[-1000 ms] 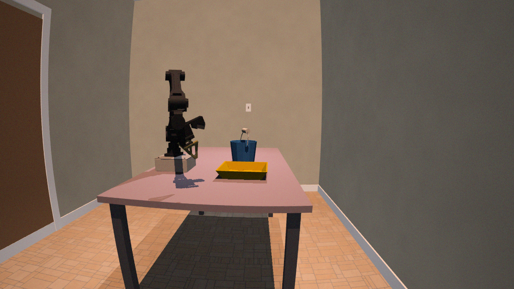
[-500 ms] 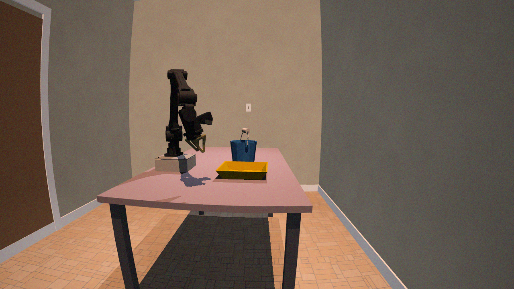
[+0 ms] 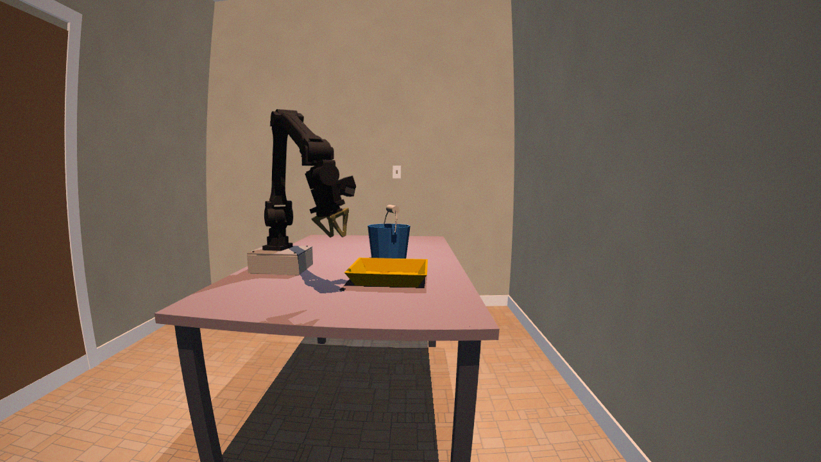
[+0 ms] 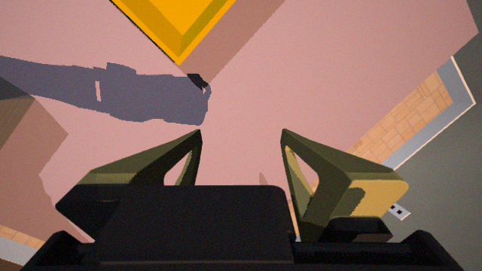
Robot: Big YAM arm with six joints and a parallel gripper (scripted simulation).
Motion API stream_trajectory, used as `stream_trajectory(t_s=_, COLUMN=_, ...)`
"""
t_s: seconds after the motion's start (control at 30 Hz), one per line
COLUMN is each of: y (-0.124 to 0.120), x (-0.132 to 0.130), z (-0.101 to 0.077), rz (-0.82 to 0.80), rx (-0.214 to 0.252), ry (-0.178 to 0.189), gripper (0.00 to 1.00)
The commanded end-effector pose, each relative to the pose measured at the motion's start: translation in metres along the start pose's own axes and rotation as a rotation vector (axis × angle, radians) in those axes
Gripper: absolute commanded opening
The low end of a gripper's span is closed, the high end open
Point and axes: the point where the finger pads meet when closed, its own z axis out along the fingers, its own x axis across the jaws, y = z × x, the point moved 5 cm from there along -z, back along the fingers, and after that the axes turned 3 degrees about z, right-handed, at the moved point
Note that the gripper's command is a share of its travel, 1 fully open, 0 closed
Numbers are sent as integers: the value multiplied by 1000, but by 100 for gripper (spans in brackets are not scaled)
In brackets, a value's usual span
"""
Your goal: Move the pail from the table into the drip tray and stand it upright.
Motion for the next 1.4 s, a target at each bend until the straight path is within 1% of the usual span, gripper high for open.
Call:
stream_trajectory(t_s=0.0, y=27, x=0, z=-7, rz=-18, rx=1, ry=-35, gripper=70)
stream_trajectory(t_s=0.03, y=30, x=1, z=-7, rz=-18, rx=1, ry=-35, gripper=70)
stream_trajectory(t_s=0.13, y=46, x=5, z=-6, rz=-127, rx=19, ry=-58, gripper=70)
stream_trajectory(t_s=0.2, y=56, x=7, z=-5, rz=-105, rx=17, ry=-58, gripper=70)
stream_trajectory(t_s=0.27, y=56, x=7, z=-5, rz=-105, rx=17, ry=-58, gripper=70)
stream_trajectory(t_s=0.3, y=61, x=9, z=-5, rz=-158, rx=23, ry=-67, gripper=70)
stream_trajectory(t_s=0.37, y=71, x=12, z=-4, rz=-212, rx=30, ry=-84, gripper=70)
stream_trajectory(t_s=0.6, y=105, x=21, z=-2, rz=-190, rx=26, ry=-84, gripper=70)
stream_trajectory(t_s=0.63, y=106, x=21, z=-1, rz=-190, rx=26, ry=-85, gripper=70)
stream_trajectory(t_s=0.73, y=120, x=28, z=-1, rz=-296, rx=34, ry=-113, gripper=70)
stream_trajectory(t_s=0.77, y=125, x=30, z=0, rz=-291, rx=33, ry=-113, gripper=70)
stream_trajectory(t_s=0.83, y=125, x=30, z=0, rz=-291, rx=33, ry=-113, gripper=70)
stream_trajectory(t_s=0.9, y=134, x=33, z=0, rz=-274, rx=31, ry=-113, gripper=70)
stream_trajectory(t_s=1.0, y=148, x=41, z=1, rz=-378, rx=35, ry=-143, gripper=70)
stream_trajectory(t_s=1.2, y=175, x=53, z=2, rz=-356, rx=30, ry=-144, gripper=70)
stream_trajectory(t_s=1.3, y=187, x=62, z=2, rz=-459, rx=29, ry=-176, gripper=70)
stream_trajectory(t_s=1.37, y=192, x=65, z=3, rz=-445, rx=27, ry=-176, gripper=70)
